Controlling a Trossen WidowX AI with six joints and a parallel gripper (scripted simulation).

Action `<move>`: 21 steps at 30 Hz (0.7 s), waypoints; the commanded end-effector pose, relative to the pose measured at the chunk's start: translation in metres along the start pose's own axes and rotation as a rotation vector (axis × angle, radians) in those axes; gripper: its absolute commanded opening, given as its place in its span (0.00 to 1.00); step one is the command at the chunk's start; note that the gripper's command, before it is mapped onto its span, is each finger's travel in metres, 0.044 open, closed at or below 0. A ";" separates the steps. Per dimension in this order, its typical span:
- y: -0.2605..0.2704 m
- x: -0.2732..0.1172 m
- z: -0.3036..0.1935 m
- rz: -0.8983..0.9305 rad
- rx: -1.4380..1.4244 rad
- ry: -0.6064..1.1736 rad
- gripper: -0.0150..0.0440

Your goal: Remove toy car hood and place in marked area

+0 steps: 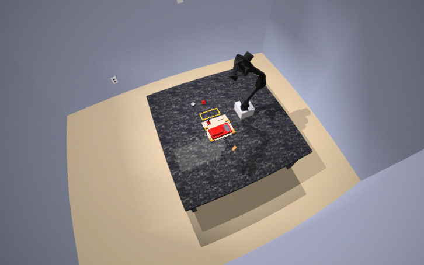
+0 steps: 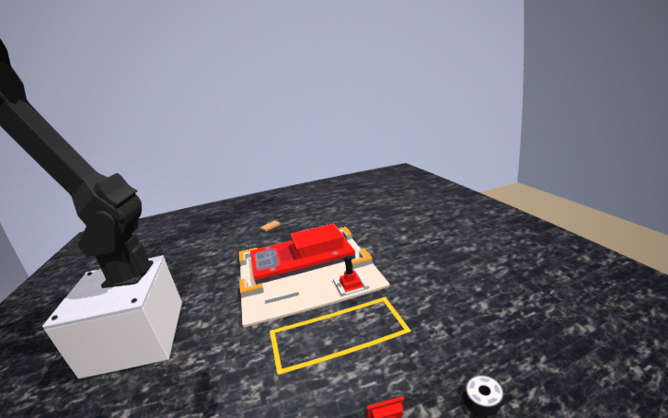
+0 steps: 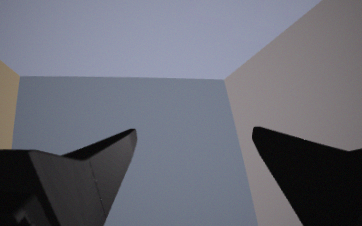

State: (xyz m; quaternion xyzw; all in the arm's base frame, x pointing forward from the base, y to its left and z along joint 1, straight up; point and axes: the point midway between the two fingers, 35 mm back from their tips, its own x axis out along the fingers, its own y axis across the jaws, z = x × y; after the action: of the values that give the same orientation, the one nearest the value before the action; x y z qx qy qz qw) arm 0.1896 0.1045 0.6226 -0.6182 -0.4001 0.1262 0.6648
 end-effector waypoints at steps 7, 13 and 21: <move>0.105 0.044 -0.042 0.234 0.506 0.120 1.00; 0.183 0.060 -0.062 0.395 0.789 0.260 1.00; 0.305 0.062 -0.073 0.633 1.150 0.543 1.00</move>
State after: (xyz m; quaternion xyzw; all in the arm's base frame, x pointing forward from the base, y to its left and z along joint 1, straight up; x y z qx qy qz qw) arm 0.3693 0.1499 0.4061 -0.2985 0.0432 0.3419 0.8900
